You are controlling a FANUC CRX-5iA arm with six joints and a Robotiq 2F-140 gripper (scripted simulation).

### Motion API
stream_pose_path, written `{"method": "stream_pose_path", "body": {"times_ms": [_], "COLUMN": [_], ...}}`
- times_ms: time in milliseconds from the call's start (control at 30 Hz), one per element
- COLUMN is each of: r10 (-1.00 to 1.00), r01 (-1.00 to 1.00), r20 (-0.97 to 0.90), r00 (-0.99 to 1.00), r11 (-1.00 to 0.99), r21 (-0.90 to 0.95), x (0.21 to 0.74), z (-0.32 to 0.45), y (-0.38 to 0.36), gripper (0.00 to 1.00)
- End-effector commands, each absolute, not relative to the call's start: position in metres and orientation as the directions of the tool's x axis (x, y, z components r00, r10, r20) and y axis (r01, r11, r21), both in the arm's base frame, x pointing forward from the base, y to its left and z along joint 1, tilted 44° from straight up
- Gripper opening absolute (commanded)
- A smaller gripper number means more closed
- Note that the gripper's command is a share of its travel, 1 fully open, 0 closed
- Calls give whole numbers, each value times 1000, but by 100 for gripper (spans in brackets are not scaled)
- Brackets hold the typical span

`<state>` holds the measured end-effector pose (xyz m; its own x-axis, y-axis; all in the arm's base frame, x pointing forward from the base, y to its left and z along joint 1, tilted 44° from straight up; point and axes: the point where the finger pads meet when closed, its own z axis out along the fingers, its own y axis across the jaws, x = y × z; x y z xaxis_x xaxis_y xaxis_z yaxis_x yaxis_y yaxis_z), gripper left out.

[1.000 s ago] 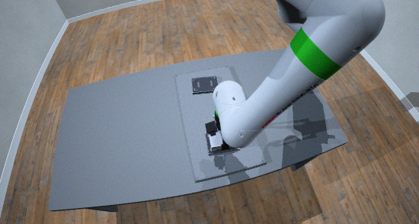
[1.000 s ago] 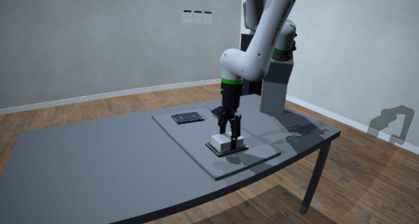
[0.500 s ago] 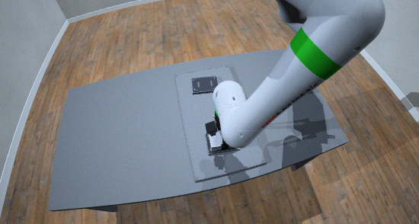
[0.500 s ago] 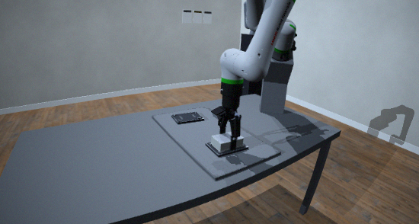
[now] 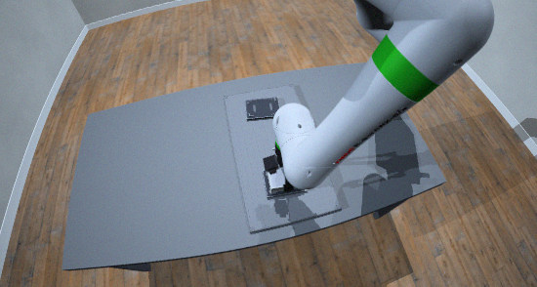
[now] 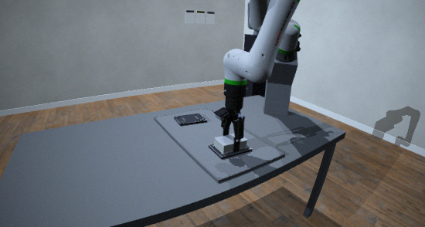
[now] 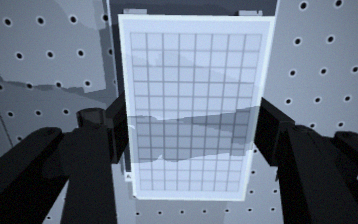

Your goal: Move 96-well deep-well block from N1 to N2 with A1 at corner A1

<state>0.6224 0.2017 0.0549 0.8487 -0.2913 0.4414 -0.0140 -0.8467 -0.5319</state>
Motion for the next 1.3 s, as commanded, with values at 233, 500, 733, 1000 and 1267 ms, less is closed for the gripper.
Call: {"method": "stream_pose_path", "body": {"times_ms": [233,500,733,1000,1267], "r10": [-292,-292,-292,-292,-292], "r01": [-14,-14,-14,-14,-14], "r20": [442,442,442,442,442], "r00": [848,848,848,848,848], "r11": [-847,-847,-847,-847,-847], "r21": [-532,-532,-532,-532,-532], "x": [623,616,611,604,599], "z": [56,65,71,81,88], "y": [201,195,192,186,181], "gripper": [10,10,10,10,10]}}
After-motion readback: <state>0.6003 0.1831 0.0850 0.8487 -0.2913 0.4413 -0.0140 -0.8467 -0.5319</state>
